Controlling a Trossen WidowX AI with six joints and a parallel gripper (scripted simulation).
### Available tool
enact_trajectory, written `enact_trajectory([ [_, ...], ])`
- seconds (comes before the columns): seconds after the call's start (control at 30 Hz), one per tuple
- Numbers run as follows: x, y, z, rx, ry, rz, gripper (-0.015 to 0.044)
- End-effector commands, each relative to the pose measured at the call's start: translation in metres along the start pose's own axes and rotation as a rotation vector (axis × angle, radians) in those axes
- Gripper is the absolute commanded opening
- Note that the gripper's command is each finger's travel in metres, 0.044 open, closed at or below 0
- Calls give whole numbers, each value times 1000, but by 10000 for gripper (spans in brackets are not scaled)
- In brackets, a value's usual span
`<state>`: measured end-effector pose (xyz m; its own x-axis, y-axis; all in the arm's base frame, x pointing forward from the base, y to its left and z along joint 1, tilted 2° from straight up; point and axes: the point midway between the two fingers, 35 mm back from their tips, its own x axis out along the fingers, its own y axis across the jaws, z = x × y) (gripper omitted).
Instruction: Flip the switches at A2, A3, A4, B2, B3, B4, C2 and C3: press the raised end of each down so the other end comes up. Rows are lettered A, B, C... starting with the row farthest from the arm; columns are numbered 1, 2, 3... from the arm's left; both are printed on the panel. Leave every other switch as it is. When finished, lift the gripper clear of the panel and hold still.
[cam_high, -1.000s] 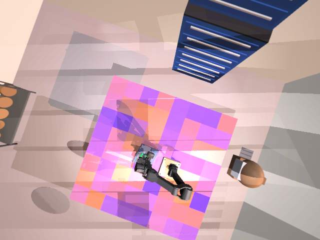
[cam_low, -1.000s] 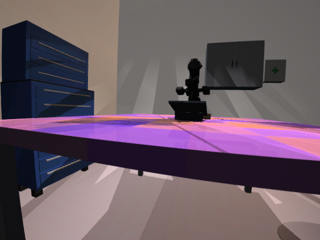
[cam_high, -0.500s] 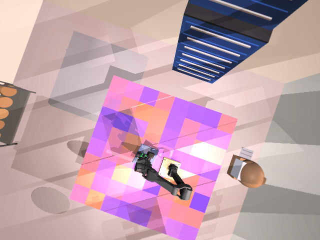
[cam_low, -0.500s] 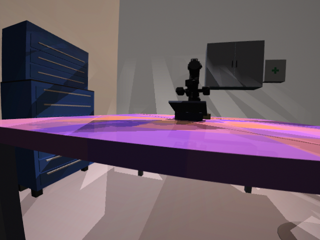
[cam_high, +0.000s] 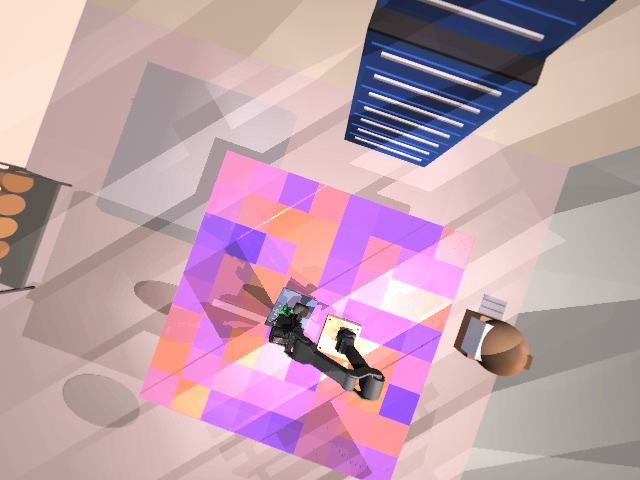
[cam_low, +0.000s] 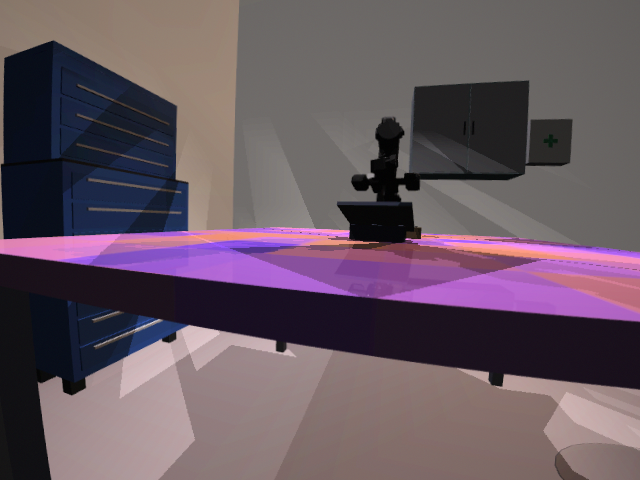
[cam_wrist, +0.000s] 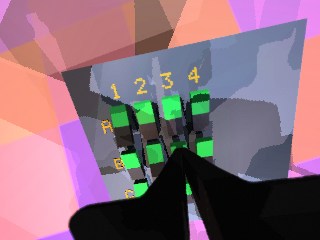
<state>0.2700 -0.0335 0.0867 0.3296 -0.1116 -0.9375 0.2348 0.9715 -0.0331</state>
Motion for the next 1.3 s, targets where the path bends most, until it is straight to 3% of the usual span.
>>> enact_trajectory([
  [0.0, 1, 1, -1, -4, 3, 5, 0],
  [1.27, 6, 1, -1, -4, 3, 5, 0],
])
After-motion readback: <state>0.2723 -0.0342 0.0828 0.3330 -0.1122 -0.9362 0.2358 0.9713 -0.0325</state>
